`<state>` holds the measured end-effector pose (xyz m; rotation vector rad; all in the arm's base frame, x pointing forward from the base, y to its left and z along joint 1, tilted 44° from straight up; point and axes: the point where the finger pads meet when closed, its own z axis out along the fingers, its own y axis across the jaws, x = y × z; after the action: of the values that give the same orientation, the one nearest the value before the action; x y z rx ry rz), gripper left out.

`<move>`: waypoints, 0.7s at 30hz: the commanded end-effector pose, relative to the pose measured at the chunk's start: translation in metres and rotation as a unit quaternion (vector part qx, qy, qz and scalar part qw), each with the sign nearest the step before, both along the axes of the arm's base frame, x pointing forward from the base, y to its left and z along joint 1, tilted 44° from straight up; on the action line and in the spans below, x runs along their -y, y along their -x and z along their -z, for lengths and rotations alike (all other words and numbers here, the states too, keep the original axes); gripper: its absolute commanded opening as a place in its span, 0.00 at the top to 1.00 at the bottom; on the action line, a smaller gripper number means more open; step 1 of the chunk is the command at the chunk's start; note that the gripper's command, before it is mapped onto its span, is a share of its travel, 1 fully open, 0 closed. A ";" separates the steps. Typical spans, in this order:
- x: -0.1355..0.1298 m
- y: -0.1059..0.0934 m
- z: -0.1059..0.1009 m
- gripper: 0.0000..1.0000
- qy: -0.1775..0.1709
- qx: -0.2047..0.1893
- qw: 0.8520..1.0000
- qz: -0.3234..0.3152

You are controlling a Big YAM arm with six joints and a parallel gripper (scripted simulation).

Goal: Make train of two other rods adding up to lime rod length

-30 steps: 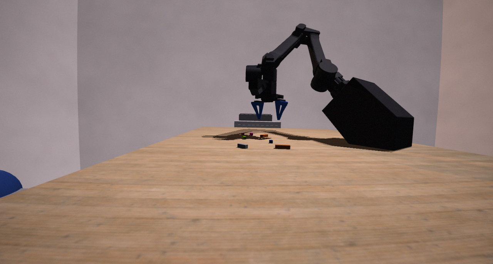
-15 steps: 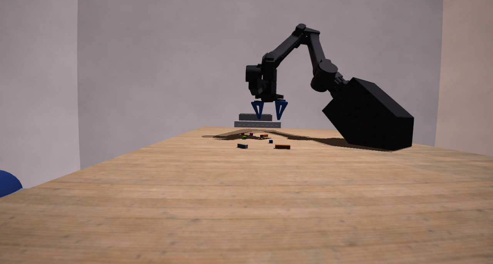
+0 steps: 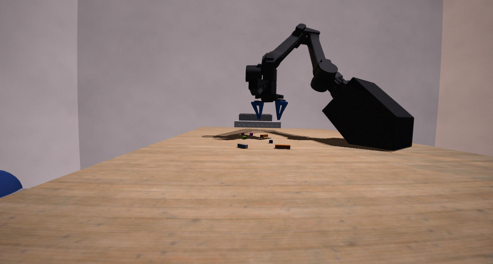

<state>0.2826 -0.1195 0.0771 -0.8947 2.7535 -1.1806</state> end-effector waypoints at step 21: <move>0.001 -0.015 -0.011 0.00 -0.003 0.022 1.000 0.009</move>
<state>0.2826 -0.1195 0.0771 -0.8896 2.7539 -1.1801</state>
